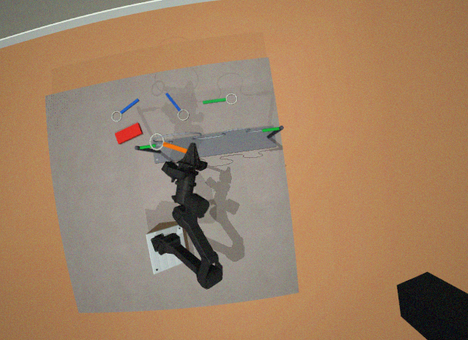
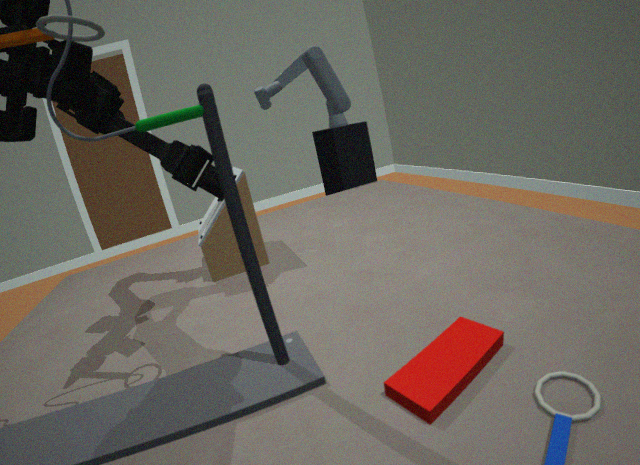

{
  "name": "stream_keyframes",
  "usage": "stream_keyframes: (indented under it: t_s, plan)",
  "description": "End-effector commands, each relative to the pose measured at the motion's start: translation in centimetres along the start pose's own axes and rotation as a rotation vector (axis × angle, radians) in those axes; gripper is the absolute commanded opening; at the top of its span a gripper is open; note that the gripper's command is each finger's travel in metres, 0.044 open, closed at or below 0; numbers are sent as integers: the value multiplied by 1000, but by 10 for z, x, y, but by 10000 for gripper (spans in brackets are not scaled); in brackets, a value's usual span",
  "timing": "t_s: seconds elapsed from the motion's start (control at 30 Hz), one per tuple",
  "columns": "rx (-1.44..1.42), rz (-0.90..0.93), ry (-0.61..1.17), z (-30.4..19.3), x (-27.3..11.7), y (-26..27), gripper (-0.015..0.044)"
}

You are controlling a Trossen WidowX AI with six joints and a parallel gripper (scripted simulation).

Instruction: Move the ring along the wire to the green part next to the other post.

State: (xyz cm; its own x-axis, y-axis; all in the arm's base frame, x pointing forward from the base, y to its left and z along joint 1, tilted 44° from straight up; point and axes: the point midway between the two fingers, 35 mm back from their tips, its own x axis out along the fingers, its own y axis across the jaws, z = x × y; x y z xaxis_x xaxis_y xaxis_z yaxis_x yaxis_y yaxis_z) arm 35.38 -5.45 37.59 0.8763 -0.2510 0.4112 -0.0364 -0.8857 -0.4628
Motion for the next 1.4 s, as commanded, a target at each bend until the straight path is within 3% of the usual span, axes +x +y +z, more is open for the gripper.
stream_keyframes:
  t_s: [0.0, 1.37]
  plan:
    - [-53, -27, -4, -1, 0, -3, -150]
    - [-360, -159, -36, -4, 2, -5, -150]
